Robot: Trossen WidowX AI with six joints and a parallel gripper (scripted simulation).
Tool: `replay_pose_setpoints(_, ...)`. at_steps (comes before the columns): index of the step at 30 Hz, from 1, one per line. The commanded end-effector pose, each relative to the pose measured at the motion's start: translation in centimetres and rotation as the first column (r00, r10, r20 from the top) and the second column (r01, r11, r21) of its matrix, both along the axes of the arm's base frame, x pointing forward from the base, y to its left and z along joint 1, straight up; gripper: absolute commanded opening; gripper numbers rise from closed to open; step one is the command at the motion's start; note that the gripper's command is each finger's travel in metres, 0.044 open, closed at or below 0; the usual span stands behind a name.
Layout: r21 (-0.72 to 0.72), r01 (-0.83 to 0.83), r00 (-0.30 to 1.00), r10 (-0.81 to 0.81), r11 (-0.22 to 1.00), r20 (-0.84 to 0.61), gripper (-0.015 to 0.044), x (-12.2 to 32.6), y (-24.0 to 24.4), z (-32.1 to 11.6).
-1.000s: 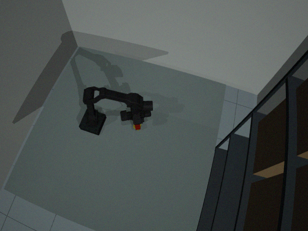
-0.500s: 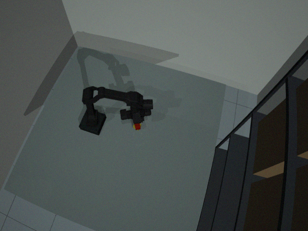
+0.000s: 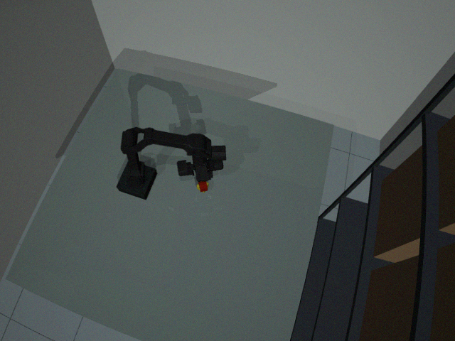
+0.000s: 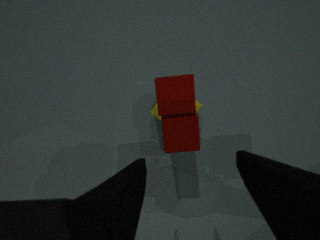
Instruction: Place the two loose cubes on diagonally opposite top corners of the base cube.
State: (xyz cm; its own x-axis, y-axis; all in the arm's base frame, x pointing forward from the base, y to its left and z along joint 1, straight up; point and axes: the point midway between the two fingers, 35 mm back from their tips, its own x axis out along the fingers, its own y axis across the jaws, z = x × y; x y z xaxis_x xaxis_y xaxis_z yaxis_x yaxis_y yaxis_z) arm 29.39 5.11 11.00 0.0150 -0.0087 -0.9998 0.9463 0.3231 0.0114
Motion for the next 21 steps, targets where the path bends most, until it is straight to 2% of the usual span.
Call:
replay_pose_setpoints(1, 0.000, 0.000, 1.000, 0.000, 1.000, 0.000, 0.0389, 0.0, 0.2, 0.0)
replay_pose_setpoints(10, 0.009, 0.000, 1.000, 0.000, 1.000, -0.002, 0.0400, -2.0, 10.5, 0.3)
replay_pose_setpoints(21, 0.009, 0.000, 1.000, 0.000, 1.000, -0.002, 0.0400, -2.1, 10.7, 0.3)
